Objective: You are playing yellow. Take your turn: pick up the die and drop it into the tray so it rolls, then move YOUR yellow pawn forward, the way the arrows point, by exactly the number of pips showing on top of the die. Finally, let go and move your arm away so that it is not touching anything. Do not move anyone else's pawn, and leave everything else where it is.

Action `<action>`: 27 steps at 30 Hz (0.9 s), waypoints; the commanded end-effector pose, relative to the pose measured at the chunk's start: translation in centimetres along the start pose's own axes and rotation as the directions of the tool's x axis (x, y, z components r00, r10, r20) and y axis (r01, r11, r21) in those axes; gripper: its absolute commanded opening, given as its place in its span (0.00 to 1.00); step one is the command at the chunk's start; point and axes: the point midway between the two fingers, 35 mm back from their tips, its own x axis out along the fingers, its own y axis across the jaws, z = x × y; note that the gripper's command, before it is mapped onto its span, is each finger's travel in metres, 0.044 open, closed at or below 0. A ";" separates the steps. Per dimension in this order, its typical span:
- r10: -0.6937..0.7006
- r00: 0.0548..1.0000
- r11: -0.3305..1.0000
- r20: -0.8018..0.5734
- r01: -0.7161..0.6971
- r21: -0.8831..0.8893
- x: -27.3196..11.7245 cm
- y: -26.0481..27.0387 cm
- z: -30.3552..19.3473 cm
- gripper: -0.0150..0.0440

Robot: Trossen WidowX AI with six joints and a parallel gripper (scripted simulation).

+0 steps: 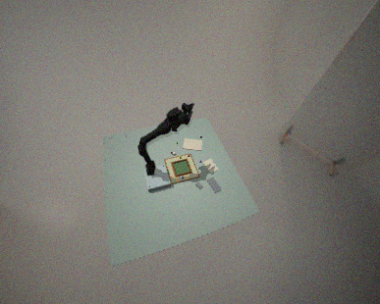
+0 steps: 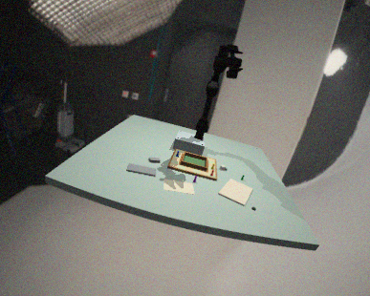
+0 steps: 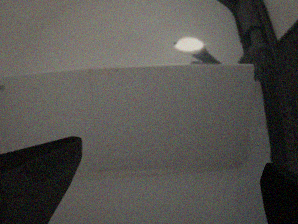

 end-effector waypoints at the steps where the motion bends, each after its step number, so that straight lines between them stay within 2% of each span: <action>1: 0.006 1.000 1.000 -0.001 -0.006 0.011 0.1 0.3 -0.1 0.89; 5: 0.134 0.991 0.968 -0.024 -0.126 0.218 2.6 5.6 -1.3 0.72; 10: 0.311 0.950 0.851 -0.037 -0.261 0.456 5.0 13.1 -1.9 0.72; 14: 0.472 0.880 0.695 -0.042 -0.343 0.632 6.1 20.1 -1.8 0.72; 20: 0.699 0.714 0.429 -0.038 -0.376 0.822 5.7 30.6 -0.6 0.72; 27: 0.903 0.429 0.173 -0.039 -0.278 0.945 2.1 42.0 1.9 0.72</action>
